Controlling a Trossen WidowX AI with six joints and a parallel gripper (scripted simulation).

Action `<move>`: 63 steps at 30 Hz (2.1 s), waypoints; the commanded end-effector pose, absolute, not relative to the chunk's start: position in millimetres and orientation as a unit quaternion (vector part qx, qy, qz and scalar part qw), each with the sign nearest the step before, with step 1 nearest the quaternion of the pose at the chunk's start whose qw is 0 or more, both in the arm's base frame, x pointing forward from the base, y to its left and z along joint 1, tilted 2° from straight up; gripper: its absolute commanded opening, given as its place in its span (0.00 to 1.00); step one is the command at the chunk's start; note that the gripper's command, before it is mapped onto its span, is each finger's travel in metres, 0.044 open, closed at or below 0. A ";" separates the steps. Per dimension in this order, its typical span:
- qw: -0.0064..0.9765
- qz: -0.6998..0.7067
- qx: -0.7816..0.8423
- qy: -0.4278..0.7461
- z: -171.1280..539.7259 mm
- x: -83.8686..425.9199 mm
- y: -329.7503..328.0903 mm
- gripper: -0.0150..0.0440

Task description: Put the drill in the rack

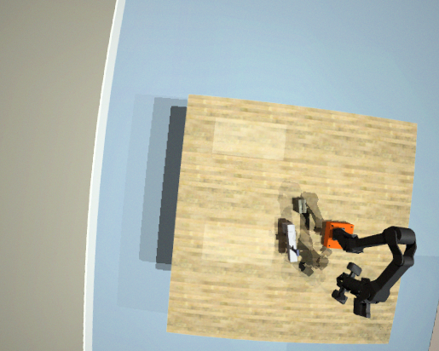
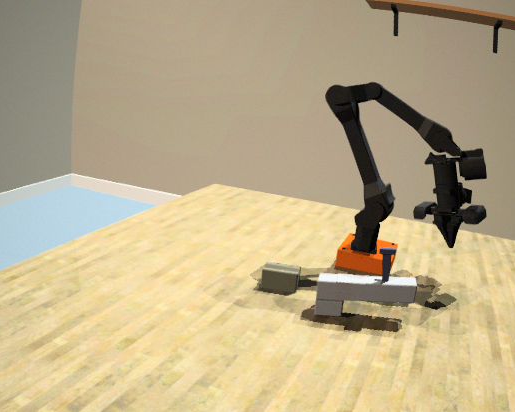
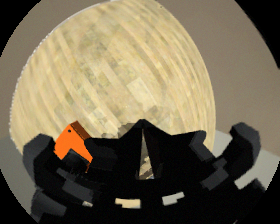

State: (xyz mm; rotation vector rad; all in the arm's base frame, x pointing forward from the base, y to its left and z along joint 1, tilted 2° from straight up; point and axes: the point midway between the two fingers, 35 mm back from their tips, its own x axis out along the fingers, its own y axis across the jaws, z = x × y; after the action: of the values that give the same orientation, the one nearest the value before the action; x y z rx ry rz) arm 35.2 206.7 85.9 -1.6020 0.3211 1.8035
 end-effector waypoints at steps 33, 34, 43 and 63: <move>0.714 0.025 0.005 0.700 150.6 262.0 34.2 0.25; 0.712 0.033 -0.003 0.701 147.2 259.5 36.1 0.25; 0.714 0.025 0.005 0.700 137.2 263.3 33.8 0.25; 0.714 0.025 0.005 0.700 137.5 259.9 34.0 0.25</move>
State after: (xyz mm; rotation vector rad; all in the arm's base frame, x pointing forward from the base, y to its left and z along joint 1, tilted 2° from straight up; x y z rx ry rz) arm 262.9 34.3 139.4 0.0083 1.5403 0.0609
